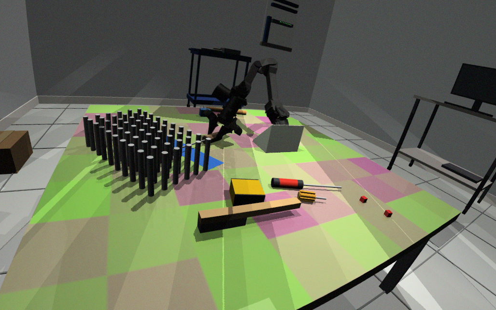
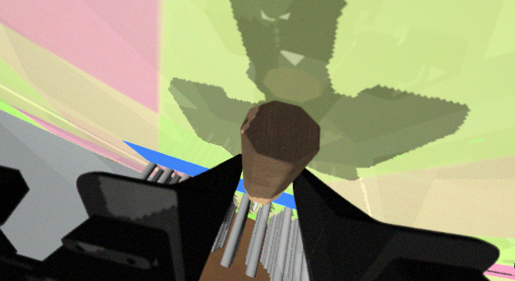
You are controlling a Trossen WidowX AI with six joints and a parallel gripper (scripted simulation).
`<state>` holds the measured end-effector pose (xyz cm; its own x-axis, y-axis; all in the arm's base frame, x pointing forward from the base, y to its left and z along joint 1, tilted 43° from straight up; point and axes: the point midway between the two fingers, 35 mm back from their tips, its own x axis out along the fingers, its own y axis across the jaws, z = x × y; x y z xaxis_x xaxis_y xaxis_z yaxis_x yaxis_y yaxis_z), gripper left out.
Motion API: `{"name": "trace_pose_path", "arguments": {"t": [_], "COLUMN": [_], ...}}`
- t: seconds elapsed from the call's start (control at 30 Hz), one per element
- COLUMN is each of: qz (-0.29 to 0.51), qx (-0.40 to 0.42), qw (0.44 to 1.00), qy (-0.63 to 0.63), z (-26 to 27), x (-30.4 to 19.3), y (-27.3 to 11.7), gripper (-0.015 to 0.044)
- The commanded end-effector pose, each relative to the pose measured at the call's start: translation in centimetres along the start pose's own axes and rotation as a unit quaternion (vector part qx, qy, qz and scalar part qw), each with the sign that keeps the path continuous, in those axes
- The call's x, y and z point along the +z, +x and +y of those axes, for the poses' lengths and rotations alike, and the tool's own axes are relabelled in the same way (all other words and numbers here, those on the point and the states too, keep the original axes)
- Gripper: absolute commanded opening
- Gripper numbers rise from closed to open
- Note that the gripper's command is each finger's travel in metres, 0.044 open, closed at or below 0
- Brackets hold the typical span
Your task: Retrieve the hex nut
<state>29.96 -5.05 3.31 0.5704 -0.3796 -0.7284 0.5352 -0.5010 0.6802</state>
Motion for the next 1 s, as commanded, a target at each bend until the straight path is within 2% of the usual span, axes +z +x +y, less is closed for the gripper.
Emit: {"name": "trace_pose_path", "arguments": {"t": [0.0, 0.97], "qz": [0.0, -0.001], "qx": [0.001, 0.001], "qw": [1.0, 1.0], "qy": [-0.001, -0.001], "z": [0.1, 0.1], "x": [0.3, 1.4], "y": [-0.3, -1.0], "gripper": [0.0, 0.0]}}
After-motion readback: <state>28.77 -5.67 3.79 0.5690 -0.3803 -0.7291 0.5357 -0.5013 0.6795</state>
